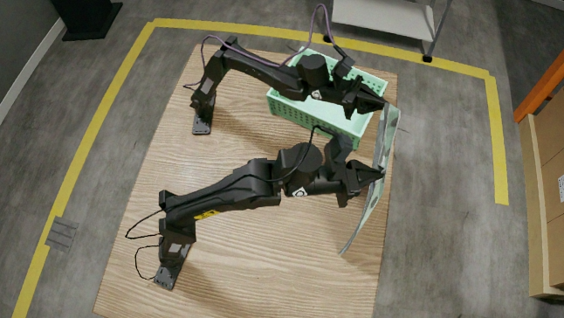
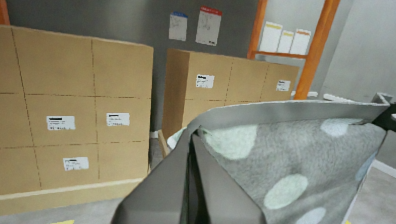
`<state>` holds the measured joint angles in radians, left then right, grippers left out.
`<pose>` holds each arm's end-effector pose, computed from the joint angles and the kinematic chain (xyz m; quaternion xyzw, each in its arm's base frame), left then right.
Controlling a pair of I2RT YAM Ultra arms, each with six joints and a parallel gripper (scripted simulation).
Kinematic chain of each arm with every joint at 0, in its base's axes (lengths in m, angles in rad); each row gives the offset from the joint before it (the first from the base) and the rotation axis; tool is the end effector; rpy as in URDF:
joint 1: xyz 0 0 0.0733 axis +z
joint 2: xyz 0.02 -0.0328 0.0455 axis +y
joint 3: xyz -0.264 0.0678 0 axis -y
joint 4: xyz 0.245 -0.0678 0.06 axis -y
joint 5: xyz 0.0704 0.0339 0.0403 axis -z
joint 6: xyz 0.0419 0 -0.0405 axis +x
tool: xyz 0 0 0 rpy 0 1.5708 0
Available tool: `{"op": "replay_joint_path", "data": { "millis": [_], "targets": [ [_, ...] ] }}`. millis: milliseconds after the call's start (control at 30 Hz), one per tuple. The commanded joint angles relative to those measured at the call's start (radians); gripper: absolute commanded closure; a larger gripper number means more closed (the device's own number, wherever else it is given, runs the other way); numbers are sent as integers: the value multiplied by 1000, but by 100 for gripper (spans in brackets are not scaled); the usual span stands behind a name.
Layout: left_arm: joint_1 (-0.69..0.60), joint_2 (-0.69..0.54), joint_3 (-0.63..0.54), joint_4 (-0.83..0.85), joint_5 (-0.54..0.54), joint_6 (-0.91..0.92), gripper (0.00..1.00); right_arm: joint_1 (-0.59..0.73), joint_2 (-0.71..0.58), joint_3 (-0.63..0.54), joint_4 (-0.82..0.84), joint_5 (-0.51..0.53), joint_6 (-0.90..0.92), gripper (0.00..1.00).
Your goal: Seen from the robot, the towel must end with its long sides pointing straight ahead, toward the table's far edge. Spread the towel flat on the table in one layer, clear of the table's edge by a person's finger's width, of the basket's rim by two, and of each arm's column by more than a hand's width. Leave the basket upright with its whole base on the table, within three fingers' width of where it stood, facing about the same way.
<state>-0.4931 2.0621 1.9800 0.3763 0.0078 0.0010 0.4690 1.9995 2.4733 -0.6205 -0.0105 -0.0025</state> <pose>0.4418 -0.2366 0.4237 0.1487 0.5770 -0.1979 0.7783 0.3842 0.1964 0.5075 -0.1802 0.7353 0.1549 0.6348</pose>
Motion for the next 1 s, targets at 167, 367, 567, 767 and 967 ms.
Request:
{"op": "replay_joint_path", "data": {
  "millis": [167, 367, 567, 767, 967],
  "targets": [
    [18, 21, 66, 111, -18, 0, 100, -18, -50, -67, 103, 17, 8, 100],
    [18, -8, 77, 64, -19, 0, 100, -18, -59, -95, 111, 17, 8, 100],
    [18, -17, 30, 20, -19, 0, 100, -18, -110, -230, 192, 17, 8, 100],
    [18, -37, -16, -18, -19, -1, 100, -17, -153, -356, 271, 17, 8, 100],
    [18, -49, -40, -46, -19, -1, 100, -17, -179, -438, 330, 17, 8, 100]
  ]
}}
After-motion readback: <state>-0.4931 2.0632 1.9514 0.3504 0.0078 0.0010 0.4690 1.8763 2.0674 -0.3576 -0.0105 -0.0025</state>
